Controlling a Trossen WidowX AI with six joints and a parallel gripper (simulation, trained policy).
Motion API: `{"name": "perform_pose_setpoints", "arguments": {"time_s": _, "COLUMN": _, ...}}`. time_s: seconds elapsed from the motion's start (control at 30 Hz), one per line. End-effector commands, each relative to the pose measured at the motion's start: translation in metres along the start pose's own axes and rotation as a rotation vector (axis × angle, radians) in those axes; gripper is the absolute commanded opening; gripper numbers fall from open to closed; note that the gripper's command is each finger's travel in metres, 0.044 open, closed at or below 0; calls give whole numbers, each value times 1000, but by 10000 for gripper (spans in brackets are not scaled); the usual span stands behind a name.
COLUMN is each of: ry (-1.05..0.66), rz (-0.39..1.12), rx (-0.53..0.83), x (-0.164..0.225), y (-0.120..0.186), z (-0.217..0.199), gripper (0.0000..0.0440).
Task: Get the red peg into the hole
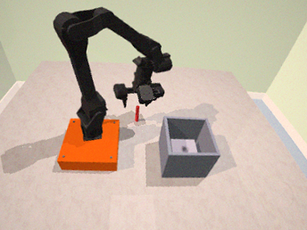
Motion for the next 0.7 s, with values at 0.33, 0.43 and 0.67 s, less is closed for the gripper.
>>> {"name": "perform_pose_setpoints", "arguments": {"time_s": 0.33, "ry": 5, "rz": -33, "rx": -9, "x": -7, "y": -36, "z": 2, "gripper": 347}}
{"name": "perform_pose_setpoints", "arguments": {"time_s": 0.43, "ry": 16, "rz": -30, "rx": -14, "x": -6, "y": -42, "z": 5, "gripper": 270}}
{"name": "perform_pose_setpoints", "arguments": {"time_s": 0.67, "ry": 58, "rz": -18, "rx": -17, "x": -2, "y": -52, "z": 12, "gripper": 91}}
Point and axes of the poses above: the point midway between the two fingers, 35 mm back from their tips, its own y axis back along the fingers, its own z axis across the jaws, x = y × z, the point moved 2 cm from there along y, back along the fingers, and after that the axes turned 1 degree about -y, right-handed, at the moved point
